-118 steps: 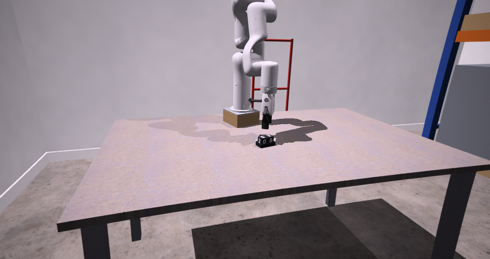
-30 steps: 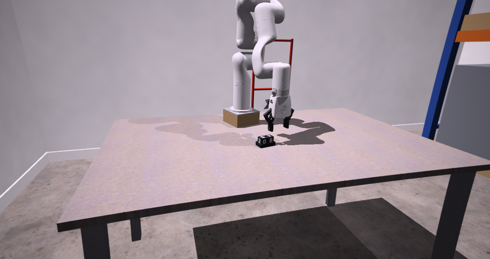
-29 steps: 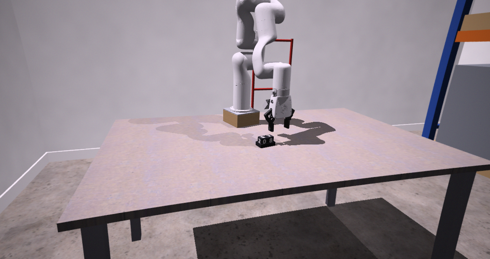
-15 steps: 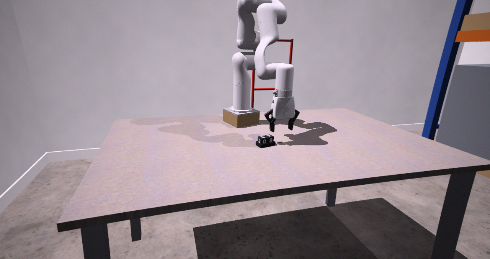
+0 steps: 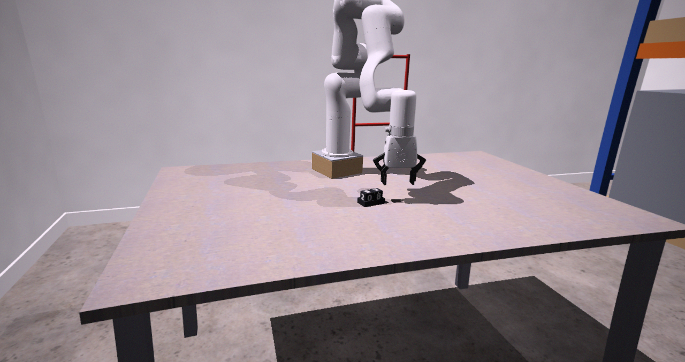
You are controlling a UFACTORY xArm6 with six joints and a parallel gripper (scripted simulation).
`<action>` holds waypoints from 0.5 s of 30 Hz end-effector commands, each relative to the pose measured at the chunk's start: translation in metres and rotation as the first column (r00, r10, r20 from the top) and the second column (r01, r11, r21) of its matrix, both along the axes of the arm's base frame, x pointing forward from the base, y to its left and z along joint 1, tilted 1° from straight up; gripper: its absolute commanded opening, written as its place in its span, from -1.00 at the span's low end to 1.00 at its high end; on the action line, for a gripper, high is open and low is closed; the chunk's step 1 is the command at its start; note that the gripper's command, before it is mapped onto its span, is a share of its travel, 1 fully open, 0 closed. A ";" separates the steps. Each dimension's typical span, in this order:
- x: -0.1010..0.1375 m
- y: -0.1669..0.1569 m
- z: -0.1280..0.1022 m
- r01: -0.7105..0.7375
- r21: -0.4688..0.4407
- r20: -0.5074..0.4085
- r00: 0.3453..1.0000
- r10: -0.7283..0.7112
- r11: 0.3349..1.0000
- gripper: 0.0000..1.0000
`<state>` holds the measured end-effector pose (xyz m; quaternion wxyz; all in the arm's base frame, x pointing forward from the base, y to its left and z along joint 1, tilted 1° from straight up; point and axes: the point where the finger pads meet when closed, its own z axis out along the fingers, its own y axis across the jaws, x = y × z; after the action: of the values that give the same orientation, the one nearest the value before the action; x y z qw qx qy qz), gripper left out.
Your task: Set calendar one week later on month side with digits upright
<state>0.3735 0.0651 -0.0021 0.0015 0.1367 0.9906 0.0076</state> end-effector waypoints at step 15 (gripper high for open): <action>0.023 0.013 0.000 0.335 -0.009 0.003 0.942 -0.335 0.942 1.00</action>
<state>0.3924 0.0763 -0.0031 0.0014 0.2349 0.9720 0.0055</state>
